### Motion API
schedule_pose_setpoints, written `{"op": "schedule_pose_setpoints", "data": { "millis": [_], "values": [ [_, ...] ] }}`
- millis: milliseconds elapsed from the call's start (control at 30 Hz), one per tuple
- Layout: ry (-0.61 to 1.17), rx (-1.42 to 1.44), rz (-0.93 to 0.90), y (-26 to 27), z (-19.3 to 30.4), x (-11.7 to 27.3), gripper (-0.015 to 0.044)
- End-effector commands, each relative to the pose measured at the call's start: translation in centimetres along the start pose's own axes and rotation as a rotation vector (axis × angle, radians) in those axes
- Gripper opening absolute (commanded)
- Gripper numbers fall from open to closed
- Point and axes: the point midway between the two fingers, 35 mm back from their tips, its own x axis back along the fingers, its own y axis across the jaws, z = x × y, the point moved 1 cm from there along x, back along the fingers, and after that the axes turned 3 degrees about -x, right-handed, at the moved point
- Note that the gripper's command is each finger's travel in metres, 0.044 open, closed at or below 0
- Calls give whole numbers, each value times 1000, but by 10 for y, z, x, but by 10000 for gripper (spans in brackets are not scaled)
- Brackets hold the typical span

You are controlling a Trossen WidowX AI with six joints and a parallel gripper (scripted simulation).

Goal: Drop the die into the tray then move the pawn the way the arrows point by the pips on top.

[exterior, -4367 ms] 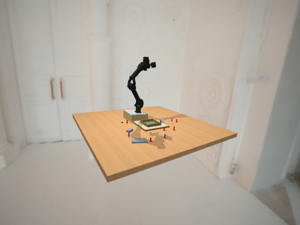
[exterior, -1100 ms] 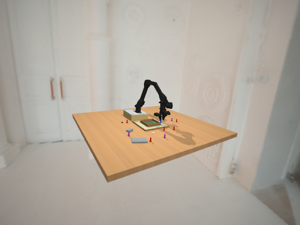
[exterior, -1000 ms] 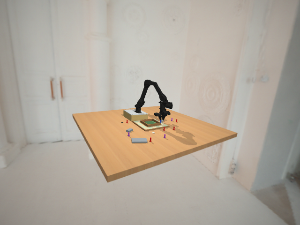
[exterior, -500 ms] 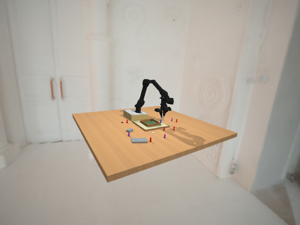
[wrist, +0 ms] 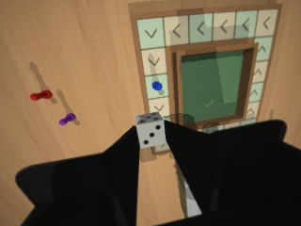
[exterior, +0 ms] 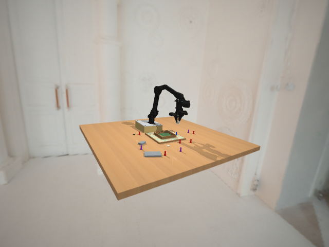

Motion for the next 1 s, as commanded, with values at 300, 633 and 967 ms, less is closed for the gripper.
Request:
{"op": "schedule_pose_setpoints", "data": {
  "millis": [300, 633, 967],
  "values": [
    [3, 14, 9, -63, -14, -16, 0],
    [3, 28, 13, -114, -14, -29, 0],
    [-3, 37, 15, -145, -10, -38, 0]
  ]
}}
